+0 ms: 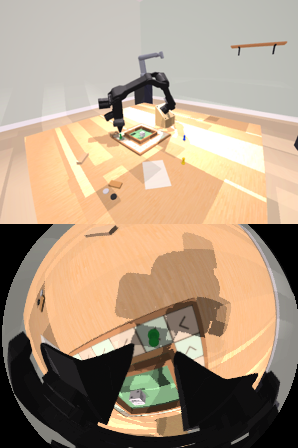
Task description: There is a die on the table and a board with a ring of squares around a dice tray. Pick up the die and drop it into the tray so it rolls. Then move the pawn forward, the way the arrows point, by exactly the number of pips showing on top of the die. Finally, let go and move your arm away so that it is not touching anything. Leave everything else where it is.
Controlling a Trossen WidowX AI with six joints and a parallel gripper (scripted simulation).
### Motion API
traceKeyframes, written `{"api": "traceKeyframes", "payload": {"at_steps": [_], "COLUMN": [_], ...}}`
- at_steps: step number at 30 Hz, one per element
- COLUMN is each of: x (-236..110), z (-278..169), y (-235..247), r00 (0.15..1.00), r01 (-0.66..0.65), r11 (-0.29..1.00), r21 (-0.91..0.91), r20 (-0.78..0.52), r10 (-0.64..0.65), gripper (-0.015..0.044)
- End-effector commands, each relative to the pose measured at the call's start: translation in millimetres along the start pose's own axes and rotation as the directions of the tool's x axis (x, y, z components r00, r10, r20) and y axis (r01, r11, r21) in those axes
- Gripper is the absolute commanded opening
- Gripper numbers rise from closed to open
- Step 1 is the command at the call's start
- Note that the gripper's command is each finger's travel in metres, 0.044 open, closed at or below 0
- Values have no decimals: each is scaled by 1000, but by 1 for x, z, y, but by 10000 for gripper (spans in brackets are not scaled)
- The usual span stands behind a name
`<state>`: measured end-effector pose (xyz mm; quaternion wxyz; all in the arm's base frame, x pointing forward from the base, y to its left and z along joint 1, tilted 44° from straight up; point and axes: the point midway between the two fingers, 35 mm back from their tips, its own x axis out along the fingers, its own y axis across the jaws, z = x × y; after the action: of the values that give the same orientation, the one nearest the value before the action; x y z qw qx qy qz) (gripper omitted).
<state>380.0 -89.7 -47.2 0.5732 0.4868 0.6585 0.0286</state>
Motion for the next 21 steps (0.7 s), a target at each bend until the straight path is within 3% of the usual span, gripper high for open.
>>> {"api": "traceKeyframes", "payload": {"at_steps": [1, 21], "x": [5, 38], "z": [0, 0], "y": [0, 0], "r00": [1000, 1000], "r01": [-6, -8], "r11": [1000, 1000], "r21": [5, 5], "r20": [-2, -2], "r10": [6, 8], "gripper": [200, 200]}}
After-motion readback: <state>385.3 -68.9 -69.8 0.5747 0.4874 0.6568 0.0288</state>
